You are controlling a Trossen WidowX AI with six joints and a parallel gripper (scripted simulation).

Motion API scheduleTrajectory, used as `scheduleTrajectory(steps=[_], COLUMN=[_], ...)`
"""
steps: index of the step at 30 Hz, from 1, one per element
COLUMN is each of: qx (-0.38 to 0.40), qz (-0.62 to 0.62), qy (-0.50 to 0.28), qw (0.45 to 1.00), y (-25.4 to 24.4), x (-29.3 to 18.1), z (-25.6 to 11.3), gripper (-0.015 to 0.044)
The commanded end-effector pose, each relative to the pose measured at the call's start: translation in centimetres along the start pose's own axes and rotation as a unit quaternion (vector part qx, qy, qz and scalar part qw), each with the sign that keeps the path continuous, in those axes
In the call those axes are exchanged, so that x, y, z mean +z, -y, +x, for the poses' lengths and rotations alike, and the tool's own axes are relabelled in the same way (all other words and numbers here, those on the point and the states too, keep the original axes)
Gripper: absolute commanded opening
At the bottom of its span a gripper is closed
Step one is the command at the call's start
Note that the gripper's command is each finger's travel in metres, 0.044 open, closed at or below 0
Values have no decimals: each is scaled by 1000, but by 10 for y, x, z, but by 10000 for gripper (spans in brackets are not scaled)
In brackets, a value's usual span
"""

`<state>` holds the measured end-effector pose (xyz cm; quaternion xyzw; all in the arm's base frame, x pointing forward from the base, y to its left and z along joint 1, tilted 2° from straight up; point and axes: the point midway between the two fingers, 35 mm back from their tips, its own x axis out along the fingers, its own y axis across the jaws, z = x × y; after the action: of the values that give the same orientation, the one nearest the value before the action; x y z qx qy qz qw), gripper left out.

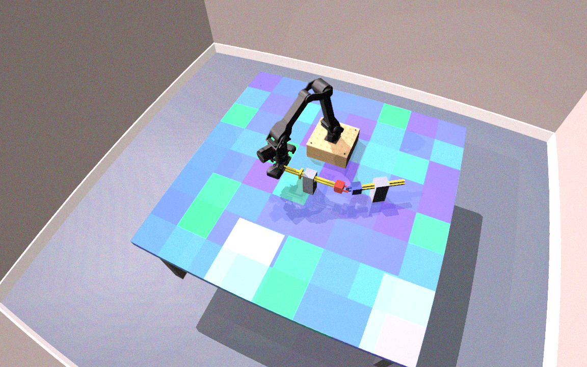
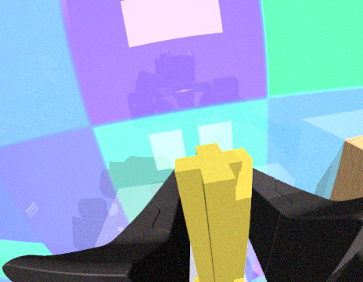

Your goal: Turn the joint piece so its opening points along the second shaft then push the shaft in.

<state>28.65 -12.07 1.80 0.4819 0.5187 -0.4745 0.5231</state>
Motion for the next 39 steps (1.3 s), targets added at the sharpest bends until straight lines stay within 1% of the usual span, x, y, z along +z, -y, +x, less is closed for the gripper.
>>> scheduleTrajectory(steps=[1,8,23,25,26,31,39], qx=[1,1,-1,-1,-1,-1,-1], qz=[-1,-1,0,0,0,0,0], qy=[-6,-7,-1,-1,-1,-1,-1], qw=[1000,1000,1000,1000,1000,1000,1000], y=[0,0,0,0,0,0,0], x=[-10,-18,-14,-14,-14,-14,-14], z=[2,2,0,0,0,0,0], gripper=[0,0,0,53,67,67,277])
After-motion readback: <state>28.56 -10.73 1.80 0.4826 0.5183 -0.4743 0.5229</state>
